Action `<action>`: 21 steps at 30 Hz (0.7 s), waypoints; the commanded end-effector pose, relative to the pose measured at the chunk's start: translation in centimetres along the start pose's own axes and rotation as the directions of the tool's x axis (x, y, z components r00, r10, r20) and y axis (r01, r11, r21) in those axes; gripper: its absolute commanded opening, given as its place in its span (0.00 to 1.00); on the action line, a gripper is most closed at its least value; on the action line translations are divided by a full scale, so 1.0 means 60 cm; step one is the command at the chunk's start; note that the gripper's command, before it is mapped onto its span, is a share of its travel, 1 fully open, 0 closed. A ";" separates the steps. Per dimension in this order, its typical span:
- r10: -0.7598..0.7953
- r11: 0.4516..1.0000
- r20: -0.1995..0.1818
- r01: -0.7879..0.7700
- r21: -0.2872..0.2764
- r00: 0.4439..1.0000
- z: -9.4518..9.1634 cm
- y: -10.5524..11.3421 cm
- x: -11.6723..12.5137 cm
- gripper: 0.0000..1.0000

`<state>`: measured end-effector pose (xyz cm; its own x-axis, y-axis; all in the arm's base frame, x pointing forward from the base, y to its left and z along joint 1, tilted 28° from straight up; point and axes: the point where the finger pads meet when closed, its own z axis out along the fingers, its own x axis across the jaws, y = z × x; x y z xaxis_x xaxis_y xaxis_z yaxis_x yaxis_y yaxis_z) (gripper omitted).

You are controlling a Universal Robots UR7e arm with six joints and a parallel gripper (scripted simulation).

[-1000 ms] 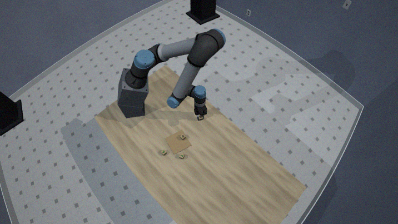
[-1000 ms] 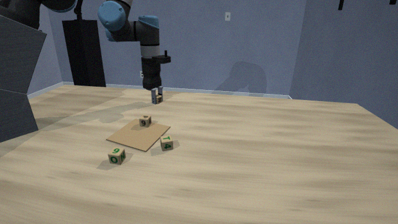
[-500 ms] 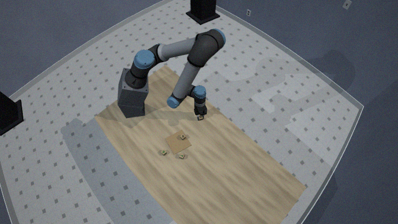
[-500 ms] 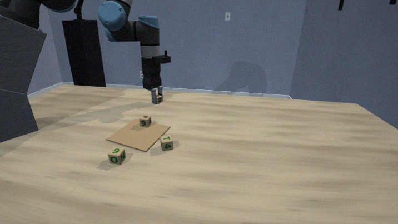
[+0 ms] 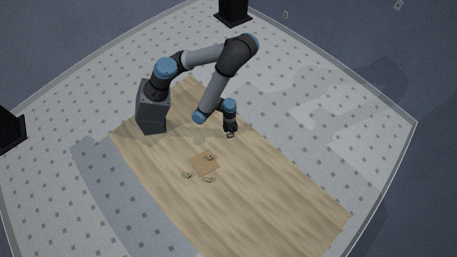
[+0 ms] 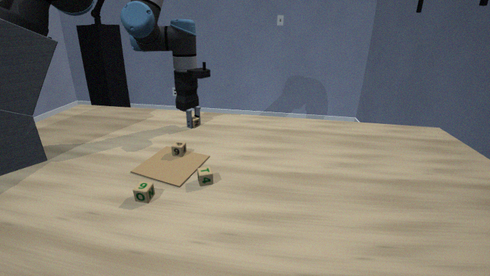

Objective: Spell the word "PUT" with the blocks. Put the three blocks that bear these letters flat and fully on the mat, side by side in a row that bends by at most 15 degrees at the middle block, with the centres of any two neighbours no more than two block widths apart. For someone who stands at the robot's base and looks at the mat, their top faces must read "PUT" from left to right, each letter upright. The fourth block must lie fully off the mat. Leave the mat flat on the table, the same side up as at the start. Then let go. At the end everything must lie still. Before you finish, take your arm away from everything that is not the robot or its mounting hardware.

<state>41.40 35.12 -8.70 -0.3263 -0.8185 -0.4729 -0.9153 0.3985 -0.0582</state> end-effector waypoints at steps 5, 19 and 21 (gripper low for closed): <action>0.001 1.000 0.000 -0.001 0.001 1.000 -0.009 0.000 0.001 0.57; 0.001 1.000 0.000 -0.001 0.001 1.000 -0.066 0.000 0.001 0.57; 0.001 1.000 0.000 -0.001 0.001 1.000 -0.080 0.000 0.001 0.57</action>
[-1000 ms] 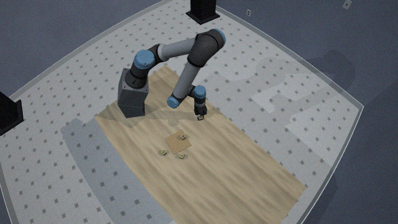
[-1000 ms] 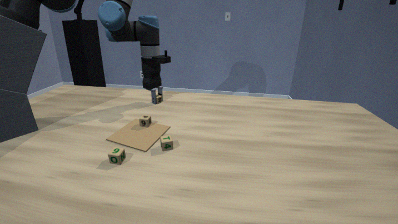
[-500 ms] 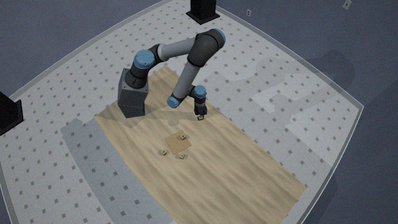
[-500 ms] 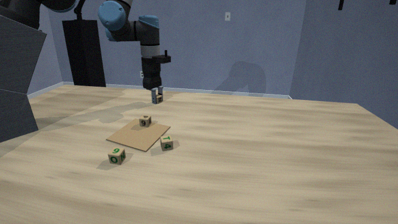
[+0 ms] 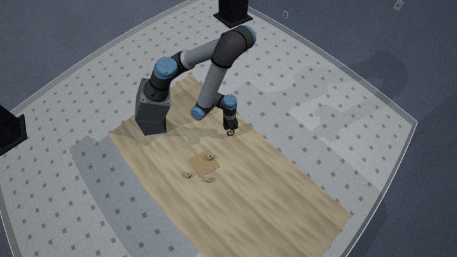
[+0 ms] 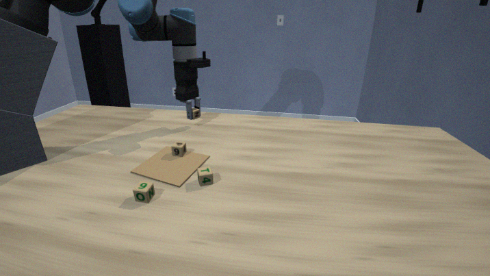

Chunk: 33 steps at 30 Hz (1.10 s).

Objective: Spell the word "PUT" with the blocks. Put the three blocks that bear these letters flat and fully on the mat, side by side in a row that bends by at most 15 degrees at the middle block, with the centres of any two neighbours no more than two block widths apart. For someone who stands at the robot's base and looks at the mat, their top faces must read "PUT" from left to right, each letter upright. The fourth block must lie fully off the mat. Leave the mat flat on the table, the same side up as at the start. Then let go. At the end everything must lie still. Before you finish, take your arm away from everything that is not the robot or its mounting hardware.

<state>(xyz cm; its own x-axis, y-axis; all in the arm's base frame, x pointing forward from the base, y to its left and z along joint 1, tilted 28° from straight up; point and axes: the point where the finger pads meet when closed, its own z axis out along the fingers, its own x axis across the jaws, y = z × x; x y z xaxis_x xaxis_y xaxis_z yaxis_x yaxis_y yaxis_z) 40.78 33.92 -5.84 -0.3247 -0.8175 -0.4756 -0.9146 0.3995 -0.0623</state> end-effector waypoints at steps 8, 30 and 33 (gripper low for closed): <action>0.002 1.000 -0.003 -0.002 -0.004 1.000 -0.076 0.002 0.003 0.57; 0.001 1.000 -0.002 -0.001 -0.002 1.000 -0.115 0.000 0.002 0.57; 0.001 1.000 -0.002 -0.001 -0.003 1.000 -0.115 0.001 0.002 0.57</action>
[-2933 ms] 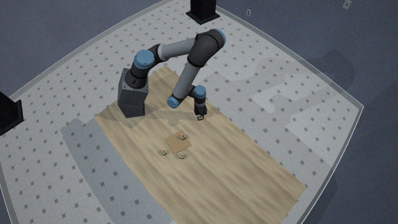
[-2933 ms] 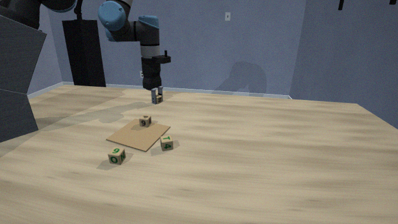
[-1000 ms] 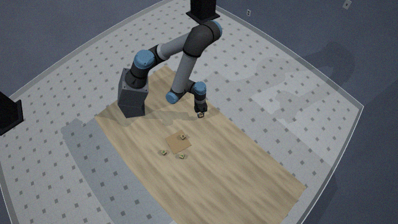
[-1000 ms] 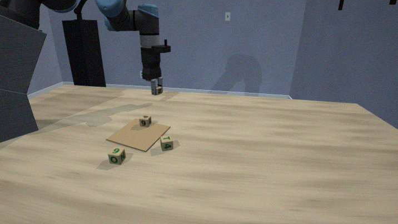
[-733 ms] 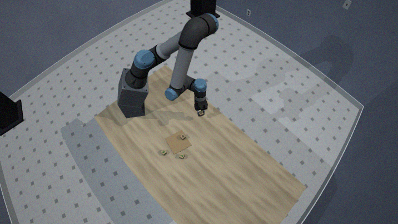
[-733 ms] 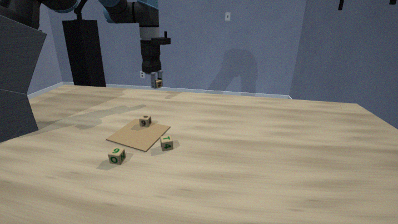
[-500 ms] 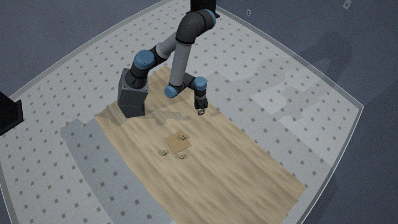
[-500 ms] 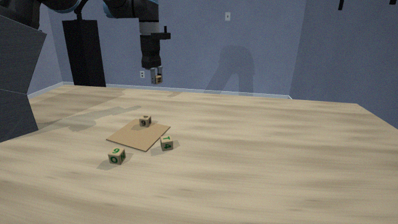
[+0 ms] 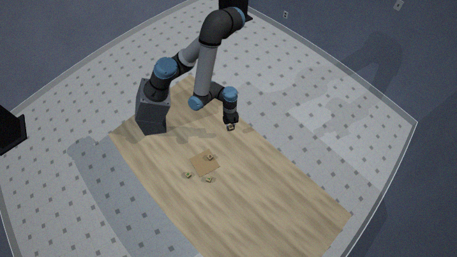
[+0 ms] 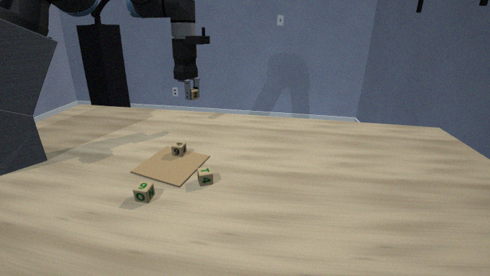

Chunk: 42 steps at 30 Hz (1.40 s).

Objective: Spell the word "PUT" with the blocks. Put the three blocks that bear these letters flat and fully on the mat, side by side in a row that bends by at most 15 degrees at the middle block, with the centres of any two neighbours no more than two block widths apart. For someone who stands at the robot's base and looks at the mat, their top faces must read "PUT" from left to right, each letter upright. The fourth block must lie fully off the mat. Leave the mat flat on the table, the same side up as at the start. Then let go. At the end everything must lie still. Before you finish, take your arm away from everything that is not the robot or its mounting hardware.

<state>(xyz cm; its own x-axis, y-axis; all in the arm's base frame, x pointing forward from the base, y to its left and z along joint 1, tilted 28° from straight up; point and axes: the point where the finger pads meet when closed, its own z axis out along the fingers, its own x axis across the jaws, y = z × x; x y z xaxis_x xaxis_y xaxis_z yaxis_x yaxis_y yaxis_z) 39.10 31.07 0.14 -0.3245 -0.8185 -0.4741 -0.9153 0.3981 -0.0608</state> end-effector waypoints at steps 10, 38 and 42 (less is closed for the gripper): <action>-0.004 1.000 -0.001 0.004 -0.001 1.000 0.000 -0.002 0.003 0.57; -0.259 0.966 -0.015 0.259 -0.005 0.966 0.007 -0.052 0.034 0.57; -0.342 0.940 -0.018 0.342 -0.008 0.940 0.008 -0.067 0.045 0.57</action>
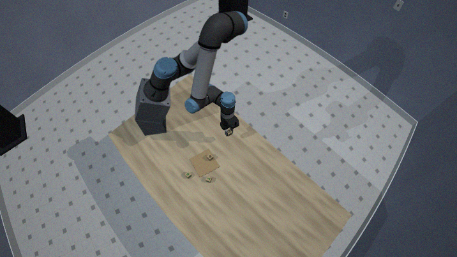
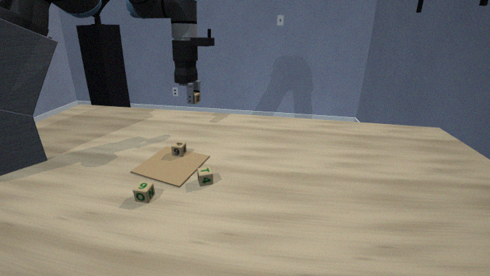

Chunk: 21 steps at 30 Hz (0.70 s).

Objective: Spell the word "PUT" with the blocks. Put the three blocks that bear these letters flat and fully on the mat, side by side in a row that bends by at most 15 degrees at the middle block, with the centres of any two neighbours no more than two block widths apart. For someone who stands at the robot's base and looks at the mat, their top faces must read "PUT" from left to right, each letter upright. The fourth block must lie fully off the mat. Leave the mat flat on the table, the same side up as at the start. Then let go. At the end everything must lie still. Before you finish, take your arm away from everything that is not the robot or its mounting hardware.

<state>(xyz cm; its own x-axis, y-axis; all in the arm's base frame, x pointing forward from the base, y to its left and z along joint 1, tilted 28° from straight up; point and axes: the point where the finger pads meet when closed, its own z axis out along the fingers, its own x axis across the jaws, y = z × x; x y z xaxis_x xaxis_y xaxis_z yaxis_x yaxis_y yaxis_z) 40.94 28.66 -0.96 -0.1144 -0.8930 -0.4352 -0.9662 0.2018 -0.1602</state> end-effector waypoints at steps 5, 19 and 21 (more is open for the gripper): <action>-0.211 0.977 -0.007 0.211 -0.003 0.977 0.004 -0.031 0.034 0.57; -0.445 0.896 -0.010 0.445 -0.010 0.896 0.007 -0.058 0.079 0.57; -0.478 0.878 -0.010 0.478 -0.012 0.878 0.007 -0.061 0.086 0.57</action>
<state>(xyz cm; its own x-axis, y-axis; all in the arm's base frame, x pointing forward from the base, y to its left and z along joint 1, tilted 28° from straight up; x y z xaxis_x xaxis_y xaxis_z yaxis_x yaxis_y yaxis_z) 43.39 24.65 -2.58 0.2471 -0.9090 -0.3357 -0.9426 -0.1453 -0.3005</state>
